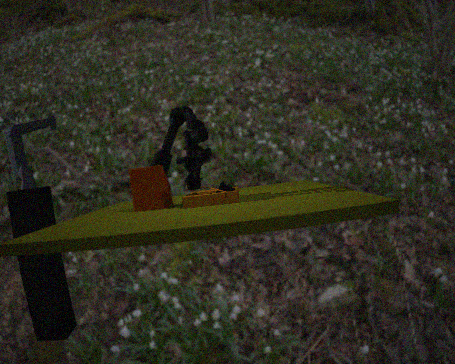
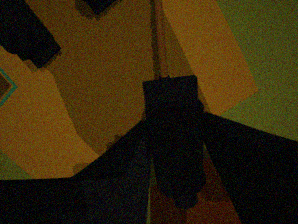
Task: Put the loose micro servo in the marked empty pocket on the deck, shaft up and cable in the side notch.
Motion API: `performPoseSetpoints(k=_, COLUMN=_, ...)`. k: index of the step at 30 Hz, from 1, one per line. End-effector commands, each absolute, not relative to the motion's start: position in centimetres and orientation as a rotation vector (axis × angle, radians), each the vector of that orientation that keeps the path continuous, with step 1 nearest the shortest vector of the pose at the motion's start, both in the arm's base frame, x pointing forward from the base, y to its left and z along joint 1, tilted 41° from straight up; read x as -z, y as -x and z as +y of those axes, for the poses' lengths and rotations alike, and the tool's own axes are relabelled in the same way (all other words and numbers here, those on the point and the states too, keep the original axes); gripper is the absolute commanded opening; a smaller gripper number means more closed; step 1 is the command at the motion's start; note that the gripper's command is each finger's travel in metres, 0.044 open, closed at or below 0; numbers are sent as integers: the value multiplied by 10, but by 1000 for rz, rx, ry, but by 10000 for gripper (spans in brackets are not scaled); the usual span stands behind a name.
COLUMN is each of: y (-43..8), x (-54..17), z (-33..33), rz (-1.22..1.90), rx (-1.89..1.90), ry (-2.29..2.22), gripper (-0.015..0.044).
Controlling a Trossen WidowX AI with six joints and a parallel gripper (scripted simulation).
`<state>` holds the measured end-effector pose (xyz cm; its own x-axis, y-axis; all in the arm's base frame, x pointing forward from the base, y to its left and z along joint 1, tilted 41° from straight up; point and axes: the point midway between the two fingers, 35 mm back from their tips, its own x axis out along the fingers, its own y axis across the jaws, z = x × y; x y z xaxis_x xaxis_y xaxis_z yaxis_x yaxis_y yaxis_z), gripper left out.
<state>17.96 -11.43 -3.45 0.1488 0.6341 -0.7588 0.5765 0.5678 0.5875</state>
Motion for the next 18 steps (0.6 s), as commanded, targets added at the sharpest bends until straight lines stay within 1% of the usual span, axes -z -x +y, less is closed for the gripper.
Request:
performPoseSetpoints(k=1, y=-179, x=31, z=-116, rz=1511, rx=-55, ry=-1068, gripper=0)
performPoseSetpoints(k=6, y=-186, x=31, z=-117, rz=1510, rx=-55, ry=-1068, gripper=0)
performPoseSetpoints(k=12, y=-211, x=29, z=-122, rz=1508, rx=-56, ry=-1067, gripper=0)
performPoseSetpoints(k=18, y=-212, x=26, z=-118, rz=1508, rx=-57, ry=-1068, gripper=0)
